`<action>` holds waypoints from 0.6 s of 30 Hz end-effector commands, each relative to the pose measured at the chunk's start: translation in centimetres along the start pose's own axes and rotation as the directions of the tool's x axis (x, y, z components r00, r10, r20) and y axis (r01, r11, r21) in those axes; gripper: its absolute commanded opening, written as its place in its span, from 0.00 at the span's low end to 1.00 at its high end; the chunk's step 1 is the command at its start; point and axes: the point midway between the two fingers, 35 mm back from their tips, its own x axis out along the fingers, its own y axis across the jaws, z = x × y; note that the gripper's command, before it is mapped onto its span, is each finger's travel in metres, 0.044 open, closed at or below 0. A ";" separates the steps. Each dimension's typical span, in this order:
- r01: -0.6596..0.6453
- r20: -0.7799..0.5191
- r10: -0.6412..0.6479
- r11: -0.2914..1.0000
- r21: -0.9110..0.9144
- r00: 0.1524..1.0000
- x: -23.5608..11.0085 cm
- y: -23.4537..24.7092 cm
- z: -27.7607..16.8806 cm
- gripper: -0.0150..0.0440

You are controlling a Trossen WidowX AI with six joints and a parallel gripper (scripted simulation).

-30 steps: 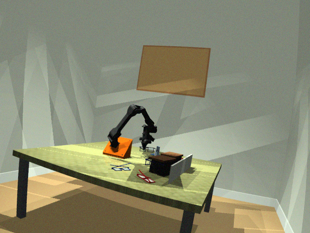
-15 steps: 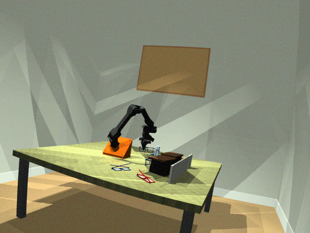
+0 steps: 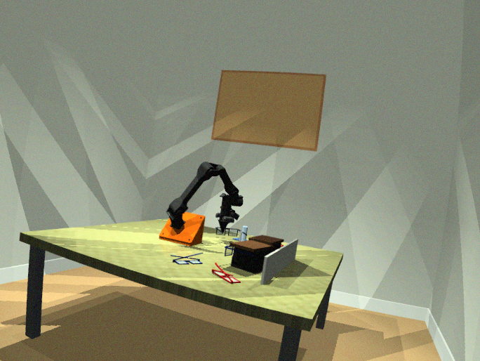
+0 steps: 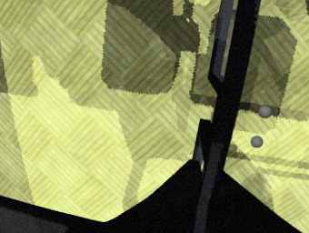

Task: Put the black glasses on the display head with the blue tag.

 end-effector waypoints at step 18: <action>-0.003 0.001 0.003 1.000 -0.001 1.000 -5.7 0.1 1.0 0.25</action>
